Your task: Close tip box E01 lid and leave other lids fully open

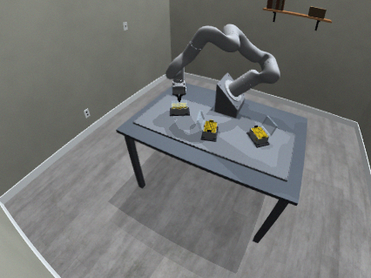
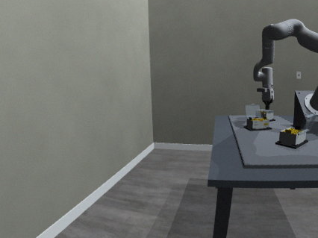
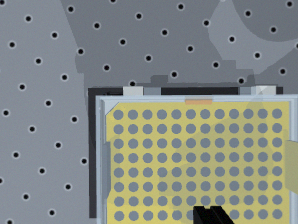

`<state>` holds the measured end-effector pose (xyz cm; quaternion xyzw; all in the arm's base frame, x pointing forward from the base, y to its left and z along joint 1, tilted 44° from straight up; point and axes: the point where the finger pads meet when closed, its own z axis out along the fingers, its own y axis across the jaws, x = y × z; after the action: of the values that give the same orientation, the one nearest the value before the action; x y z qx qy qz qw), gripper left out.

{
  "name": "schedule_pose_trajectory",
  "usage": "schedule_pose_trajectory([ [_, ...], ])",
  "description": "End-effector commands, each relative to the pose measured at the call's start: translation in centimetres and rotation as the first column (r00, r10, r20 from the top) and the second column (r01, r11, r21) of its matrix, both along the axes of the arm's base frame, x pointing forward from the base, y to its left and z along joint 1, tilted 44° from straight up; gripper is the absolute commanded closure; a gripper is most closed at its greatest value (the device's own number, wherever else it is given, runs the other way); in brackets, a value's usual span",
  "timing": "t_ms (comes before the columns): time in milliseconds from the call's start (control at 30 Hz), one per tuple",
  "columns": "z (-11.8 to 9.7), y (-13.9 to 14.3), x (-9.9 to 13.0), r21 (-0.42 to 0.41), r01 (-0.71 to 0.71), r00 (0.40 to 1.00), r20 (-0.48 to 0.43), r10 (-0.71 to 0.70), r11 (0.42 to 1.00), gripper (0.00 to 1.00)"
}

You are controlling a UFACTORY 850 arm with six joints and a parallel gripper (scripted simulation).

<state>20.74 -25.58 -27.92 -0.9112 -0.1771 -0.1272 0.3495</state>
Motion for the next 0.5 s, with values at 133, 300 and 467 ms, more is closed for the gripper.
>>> schedule_pose_trajectory([
  [133, 0.7, -0.8, 0.0, -0.003, 0.0, 1.0, 0.001, 0.0, 1.0, 1.0],
  [300, 1.3, -1.4, -0.1, -0.003, 0.0, 1.0, 0.001, 0.0, 1.0, 1.0],
  [467, 1.9, -2.0, -0.2, -0.003, 0.0, 1.0, 0.001, 0.0, 1.0, 1.0],
])
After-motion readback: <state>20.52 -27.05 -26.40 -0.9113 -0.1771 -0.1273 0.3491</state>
